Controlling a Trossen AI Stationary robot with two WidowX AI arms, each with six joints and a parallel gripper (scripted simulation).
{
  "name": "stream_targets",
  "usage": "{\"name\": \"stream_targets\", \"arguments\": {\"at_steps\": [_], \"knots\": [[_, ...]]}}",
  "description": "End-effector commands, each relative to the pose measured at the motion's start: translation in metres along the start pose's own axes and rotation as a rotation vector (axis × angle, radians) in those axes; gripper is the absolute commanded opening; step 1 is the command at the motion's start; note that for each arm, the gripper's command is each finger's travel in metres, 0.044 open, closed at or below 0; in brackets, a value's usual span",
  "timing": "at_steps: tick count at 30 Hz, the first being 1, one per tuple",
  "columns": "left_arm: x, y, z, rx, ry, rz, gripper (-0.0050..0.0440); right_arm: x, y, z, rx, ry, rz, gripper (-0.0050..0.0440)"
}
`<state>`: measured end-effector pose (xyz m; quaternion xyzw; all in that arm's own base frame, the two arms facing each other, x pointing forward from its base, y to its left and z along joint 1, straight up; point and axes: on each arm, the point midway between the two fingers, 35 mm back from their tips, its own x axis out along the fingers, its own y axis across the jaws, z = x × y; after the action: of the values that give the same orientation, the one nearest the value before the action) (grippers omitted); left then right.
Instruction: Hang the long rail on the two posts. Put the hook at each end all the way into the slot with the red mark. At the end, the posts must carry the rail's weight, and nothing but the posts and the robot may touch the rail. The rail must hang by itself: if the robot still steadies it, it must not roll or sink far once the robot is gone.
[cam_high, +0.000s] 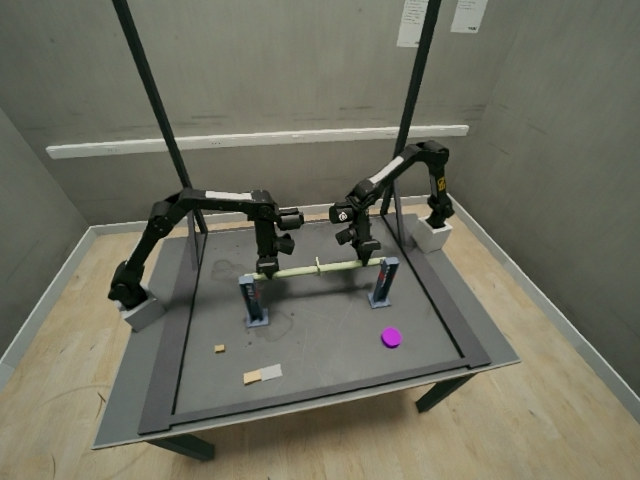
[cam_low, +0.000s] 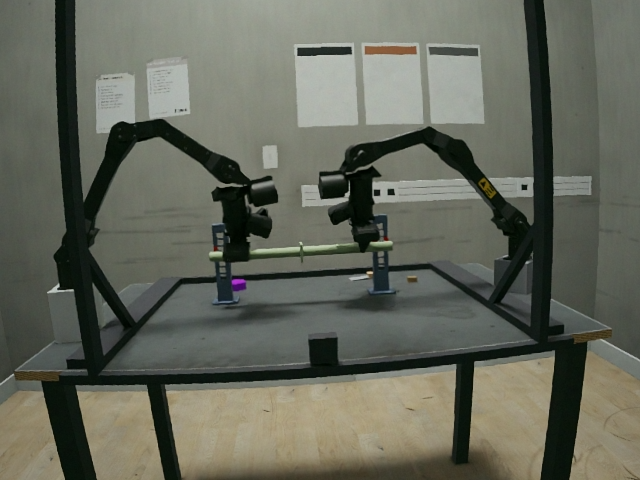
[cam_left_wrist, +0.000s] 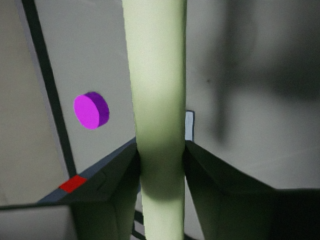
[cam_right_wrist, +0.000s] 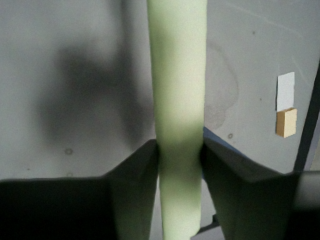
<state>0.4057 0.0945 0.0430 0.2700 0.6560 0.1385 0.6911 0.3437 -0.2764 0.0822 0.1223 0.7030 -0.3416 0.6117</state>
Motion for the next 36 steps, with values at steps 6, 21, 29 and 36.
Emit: {"name": "stream_targets", "arguments": {"at_steps": [6, 21, 29, 36], "knots": [[-0.014, 0.01, 0.004, -0.005, -0.036, 0.01, -0.005, -0.02, -0.013, 0.0, 0.02, -0.043, -0.004, -0.005], [-0.01, 0.021, 0.006, -0.005, -0.036, 0.011, -0.005, -0.017, -0.024, -0.002, 0.02, -0.043, -0.005, -0.005], [-0.003, 0.028, 0.007, -0.005, -0.036, 0.012, -0.005, -0.012, -0.032, -0.002, 0.02, -0.043, -0.006, -0.005], [-0.003, 0.028, 0.007, -0.005, -0.036, 0.012, -0.005, -0.012, -0.032, -0.002, 0.02, -0.043, -0.006, -0.005]]}}
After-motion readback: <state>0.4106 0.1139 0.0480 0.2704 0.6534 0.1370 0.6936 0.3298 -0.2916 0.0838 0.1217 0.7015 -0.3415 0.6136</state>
